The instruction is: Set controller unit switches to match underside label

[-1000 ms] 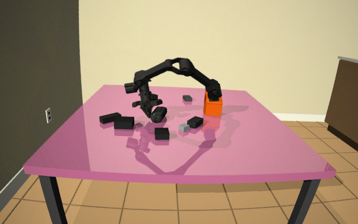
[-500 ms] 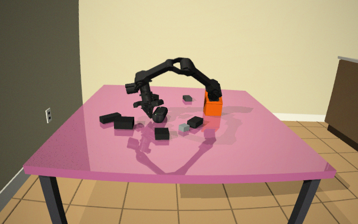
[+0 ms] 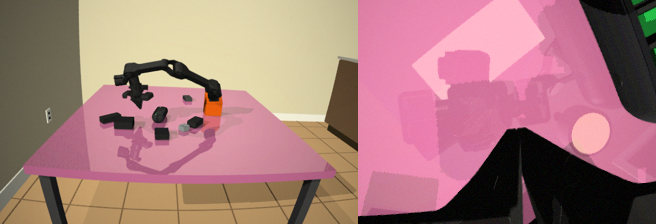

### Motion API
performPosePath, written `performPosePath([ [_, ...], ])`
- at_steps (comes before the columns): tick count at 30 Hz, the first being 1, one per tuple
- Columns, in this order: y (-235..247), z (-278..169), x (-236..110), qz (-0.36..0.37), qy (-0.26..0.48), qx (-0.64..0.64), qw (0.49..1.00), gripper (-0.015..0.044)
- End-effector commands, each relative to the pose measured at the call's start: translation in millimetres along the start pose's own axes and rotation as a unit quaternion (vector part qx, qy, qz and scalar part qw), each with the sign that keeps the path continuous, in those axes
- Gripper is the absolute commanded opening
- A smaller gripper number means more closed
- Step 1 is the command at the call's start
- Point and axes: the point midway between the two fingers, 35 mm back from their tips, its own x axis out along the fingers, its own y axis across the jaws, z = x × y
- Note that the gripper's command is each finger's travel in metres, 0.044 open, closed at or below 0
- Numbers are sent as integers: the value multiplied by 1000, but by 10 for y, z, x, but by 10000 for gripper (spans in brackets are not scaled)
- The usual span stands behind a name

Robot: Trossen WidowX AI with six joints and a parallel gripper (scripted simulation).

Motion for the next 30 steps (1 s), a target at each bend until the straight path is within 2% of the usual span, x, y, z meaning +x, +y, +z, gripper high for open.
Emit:
performPosePath([
  [1,40,26,-46,6,-17,0,1000,0],
  [16,-103,131,-83,40,15,-38,998,0],
  [30,-385,406,-52,90,52,-83,991,0],
])
